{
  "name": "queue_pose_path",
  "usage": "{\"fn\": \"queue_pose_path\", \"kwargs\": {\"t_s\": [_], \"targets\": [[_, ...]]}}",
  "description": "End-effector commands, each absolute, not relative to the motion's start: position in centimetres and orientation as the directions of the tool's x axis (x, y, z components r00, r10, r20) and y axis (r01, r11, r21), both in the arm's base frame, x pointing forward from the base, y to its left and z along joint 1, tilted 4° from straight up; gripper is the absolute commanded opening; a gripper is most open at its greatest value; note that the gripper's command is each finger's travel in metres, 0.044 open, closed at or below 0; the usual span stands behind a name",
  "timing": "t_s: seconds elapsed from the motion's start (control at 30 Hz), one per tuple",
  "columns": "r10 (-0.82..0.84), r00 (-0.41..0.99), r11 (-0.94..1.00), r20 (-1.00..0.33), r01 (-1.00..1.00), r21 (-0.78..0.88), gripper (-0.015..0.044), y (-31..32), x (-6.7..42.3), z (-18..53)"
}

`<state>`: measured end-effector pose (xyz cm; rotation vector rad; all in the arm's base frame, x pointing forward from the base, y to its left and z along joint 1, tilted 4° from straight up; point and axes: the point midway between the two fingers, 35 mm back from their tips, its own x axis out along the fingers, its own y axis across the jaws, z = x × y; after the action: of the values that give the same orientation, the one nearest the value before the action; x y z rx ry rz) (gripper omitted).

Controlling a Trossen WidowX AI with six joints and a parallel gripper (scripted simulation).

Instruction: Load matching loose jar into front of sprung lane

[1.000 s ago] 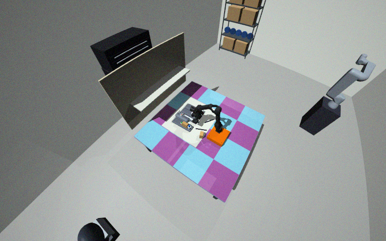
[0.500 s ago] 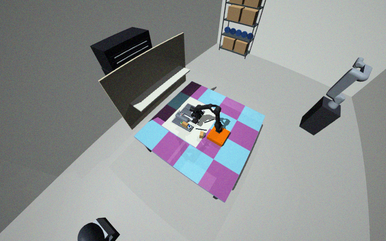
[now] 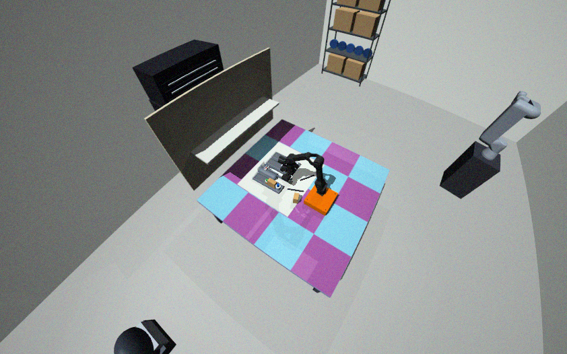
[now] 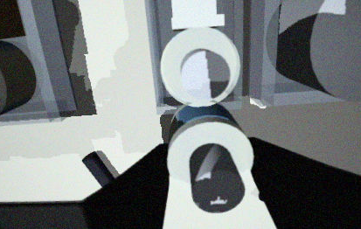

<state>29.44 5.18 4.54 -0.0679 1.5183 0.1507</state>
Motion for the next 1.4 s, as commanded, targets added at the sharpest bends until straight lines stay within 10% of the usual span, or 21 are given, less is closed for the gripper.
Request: {"fn": "queue_pose_path", "kwargs": {"t_s": [0.0, 1.37], "targets": [[0.065, 0.061, 0.988, -0.996, -0.141, 0.056, 0.0000, 5.4, 30.1, 4.7], [0.065, 0.062, 0.988, -0.996, -0.141, 0.056, 0.0000, 5.7, 31.7, 4.9]]}}
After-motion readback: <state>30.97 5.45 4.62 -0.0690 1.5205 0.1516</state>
